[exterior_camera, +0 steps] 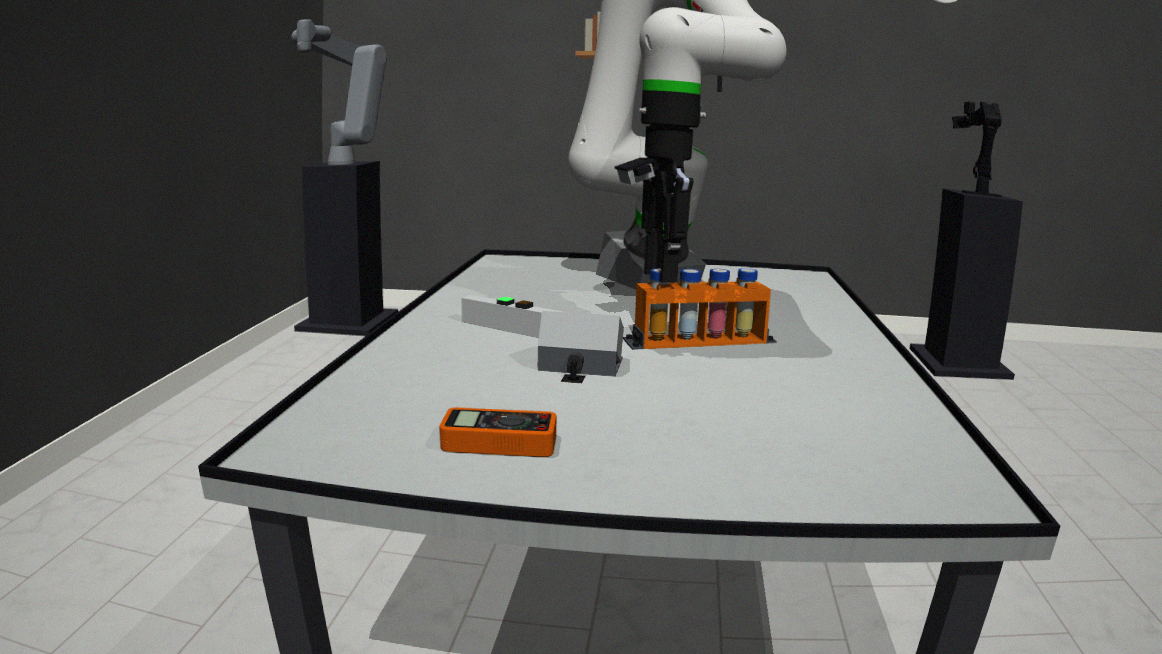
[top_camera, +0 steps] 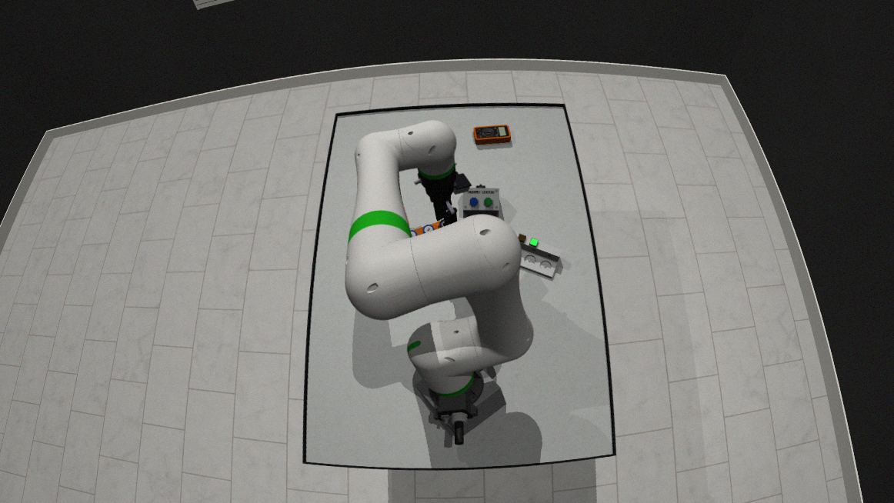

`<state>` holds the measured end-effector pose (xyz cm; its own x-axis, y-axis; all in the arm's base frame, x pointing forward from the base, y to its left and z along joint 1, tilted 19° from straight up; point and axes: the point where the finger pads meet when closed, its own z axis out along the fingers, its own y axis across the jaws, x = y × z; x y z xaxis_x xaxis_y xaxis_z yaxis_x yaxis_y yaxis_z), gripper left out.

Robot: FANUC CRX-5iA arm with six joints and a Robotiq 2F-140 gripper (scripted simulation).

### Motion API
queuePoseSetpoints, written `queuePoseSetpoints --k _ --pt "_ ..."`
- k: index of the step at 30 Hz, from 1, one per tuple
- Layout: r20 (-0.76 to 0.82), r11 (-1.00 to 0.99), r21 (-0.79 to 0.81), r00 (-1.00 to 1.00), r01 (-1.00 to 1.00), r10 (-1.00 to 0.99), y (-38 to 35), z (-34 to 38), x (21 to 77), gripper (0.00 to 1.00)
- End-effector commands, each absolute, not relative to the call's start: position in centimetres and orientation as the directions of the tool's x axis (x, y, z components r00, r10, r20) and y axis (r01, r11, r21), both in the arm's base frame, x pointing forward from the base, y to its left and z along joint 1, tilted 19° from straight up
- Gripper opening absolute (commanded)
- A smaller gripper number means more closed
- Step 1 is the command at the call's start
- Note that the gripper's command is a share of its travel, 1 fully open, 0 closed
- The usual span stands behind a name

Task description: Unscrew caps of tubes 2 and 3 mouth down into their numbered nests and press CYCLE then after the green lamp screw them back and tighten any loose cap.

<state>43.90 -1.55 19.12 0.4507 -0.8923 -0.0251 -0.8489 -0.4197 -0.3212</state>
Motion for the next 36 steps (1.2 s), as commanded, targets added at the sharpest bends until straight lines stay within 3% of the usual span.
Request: queuePoseSetpoints --k 1,12,13,27,36 --pt "0.046 -0.646 -0.331 0.672 -0.688 -0.739 -1.61 19.21 43.95 0.41" --pt "0.070 -0.701 -0.327 0.724 -0.633 -0.686 -1.61 19.20 43.94 0.41" --pt "0.070 -0.701 -0.327 0.724 -0.633 -0.686 -1.61 19.20 43.94 0.30" --pt "0.070 -0.701 -0.327 0.724 -0.633 -0.686 -1.61 19.20 43.94 0.30" --pt "-0.079 -0.333 -0.325 0.376 -0.885 -0.923 -1.61 19.19 43.95 0.30"
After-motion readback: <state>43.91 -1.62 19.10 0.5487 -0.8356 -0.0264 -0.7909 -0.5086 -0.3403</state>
